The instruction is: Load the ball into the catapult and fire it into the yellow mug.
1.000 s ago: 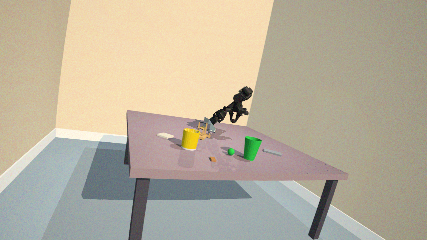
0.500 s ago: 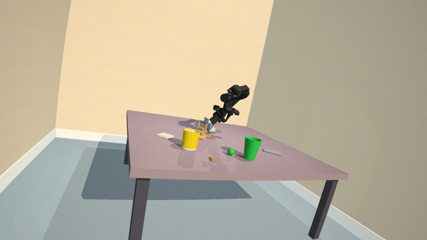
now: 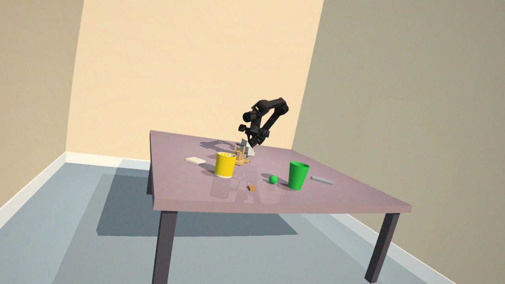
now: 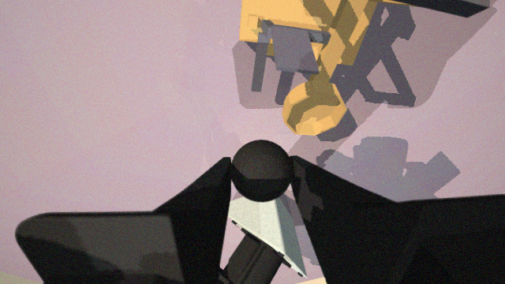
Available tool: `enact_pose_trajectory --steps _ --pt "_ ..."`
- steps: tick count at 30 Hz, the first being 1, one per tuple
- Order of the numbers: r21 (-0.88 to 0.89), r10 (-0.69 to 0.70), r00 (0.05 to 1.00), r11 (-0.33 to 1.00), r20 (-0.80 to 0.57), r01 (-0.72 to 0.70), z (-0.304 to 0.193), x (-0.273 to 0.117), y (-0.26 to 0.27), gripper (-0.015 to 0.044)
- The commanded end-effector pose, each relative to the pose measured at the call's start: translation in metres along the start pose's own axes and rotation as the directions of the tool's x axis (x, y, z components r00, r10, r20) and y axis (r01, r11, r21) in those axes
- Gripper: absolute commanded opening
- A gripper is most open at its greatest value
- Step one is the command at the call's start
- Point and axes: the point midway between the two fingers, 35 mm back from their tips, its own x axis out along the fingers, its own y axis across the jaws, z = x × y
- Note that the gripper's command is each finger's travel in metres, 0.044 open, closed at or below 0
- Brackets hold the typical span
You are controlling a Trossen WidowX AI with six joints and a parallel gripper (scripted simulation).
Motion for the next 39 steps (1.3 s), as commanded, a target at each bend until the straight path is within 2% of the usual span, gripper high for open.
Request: enact_pose_trajectory --steps 1,9,30,37,39 --pt "0.025 0.008 1.000 1.000 -0.028 -0.008 0.001 0.005 -0.018 0.0000" --pt "0.084 0.042 0.996 0.996 -0.083 -0.035 -0.001 0.018 -0.050 0.0000" --pt "0.085 0.044 0.995 0.996 -0.084 -0.036 0.008 0.046 -0.050 0.0000" --pt "0.079 0.040 0.996 0.996 -0.082 -0.033 0.007 0.042 -0.051 0.0000" --pt "0.079 0.040 0.996 0.996 -0.082 -0.033 0.007 0.042 -0.051 0.0053"
